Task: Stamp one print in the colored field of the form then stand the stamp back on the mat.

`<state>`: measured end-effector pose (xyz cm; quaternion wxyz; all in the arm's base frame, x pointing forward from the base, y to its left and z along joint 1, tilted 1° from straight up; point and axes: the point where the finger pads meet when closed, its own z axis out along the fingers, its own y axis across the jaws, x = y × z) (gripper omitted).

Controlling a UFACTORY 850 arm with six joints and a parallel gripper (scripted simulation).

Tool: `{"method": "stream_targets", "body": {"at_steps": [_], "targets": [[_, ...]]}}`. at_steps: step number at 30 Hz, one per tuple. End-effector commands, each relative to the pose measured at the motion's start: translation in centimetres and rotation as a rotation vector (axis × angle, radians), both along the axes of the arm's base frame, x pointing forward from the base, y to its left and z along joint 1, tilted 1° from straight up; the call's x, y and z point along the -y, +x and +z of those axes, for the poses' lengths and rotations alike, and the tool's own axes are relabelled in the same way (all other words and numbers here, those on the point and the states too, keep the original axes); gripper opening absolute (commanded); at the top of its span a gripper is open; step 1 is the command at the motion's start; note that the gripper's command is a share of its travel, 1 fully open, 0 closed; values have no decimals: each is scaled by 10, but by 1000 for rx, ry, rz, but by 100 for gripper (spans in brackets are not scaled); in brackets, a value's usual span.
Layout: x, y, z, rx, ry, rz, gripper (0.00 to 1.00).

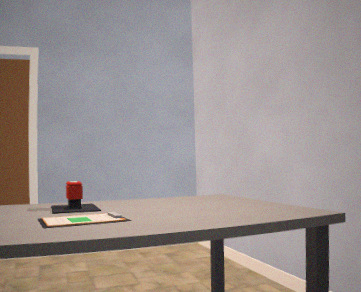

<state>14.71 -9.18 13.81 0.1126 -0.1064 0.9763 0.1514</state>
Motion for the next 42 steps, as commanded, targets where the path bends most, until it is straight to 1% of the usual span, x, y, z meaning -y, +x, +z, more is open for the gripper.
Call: {"method": "stream_targets", "body": {"at_steps": [1,18,22,25,27,28,29,30,31,34,36,38,39,40,41,42], "targets": [[1,0,0,1,-1,0,100],[1,0,0,1,-1,0,100],[4,6,0,-8,-8,39,100],[10,24,-1,-29,-27,138,100],[14,45,-4,-47,-50,241,100],[14,45,-4,-47,-50,241,100],[15,59,-6,-56,-65,303,100],[15,59,-6,-56,-65,303,100],[14,76,-9,-64,-83,372,100],[14,76,-9,-64,-83,372,100],[6,116,-16,-76,-126,522,100],[6,116,-16,-76,-126,522,100],[-3,139,-22,-78,-150,603,100],[-3,139,-22,-78,-150,603,100],[-14,160,-27,-77,-175,686,100],[-15,162,-28,-77,-175,686,100]]}}
